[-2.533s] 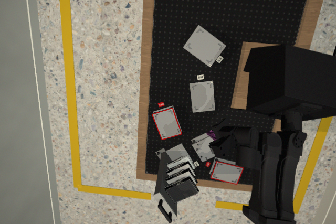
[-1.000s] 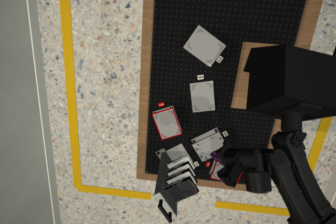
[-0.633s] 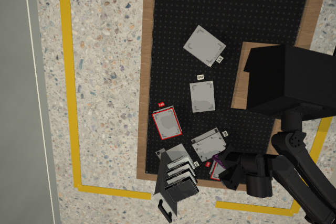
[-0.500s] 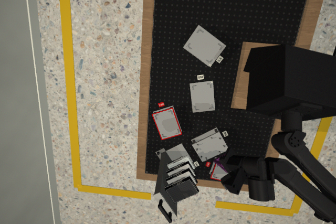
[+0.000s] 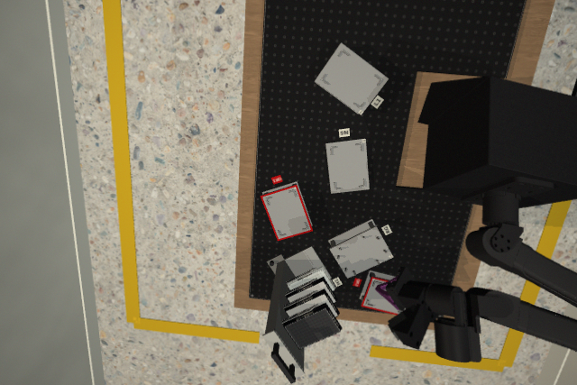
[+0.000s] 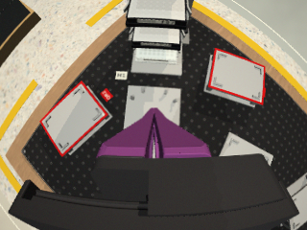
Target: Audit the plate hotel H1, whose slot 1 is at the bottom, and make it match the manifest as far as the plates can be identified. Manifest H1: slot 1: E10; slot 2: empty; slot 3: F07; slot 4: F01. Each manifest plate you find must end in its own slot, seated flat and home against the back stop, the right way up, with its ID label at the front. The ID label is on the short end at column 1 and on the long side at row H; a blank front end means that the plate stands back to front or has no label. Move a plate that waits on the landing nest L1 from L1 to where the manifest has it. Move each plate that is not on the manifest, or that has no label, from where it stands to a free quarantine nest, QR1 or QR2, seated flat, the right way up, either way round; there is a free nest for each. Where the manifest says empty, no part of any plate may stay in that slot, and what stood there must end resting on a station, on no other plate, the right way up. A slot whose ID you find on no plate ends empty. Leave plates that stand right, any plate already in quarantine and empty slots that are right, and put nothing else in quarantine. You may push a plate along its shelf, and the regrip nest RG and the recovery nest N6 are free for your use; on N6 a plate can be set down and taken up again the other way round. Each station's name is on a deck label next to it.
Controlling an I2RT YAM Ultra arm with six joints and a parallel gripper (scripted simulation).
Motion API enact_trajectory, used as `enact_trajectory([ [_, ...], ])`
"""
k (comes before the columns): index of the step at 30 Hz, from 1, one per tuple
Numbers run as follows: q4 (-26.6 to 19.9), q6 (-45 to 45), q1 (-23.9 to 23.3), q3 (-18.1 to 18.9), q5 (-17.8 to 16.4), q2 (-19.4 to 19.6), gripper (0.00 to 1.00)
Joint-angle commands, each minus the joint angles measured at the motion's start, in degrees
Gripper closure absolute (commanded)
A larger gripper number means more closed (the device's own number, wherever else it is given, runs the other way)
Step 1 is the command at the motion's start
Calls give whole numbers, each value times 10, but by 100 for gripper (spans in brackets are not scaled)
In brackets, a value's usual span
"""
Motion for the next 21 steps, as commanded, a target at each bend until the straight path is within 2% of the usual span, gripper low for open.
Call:
enact_trajectory([
  [1, -78, -6, 27, 20, 54, -25, 100],
  [2, -83, -4, 9, 24, 36, -27, 0],
  [6, -94, 7, -63, 40, -36, -31, 0],
  [8, -94, 7, -63, 40, -36, -31, 0],
  [15, -72, 48, -198, 62, -170, -22, 0],
  [17, -48, 71, -237, 65, -207, -17, 0],
  [19, -5, 107, -275, 64, -244, -10, 0],
  [21, 77, 171, -311, 56, -279, 1, 0],
])
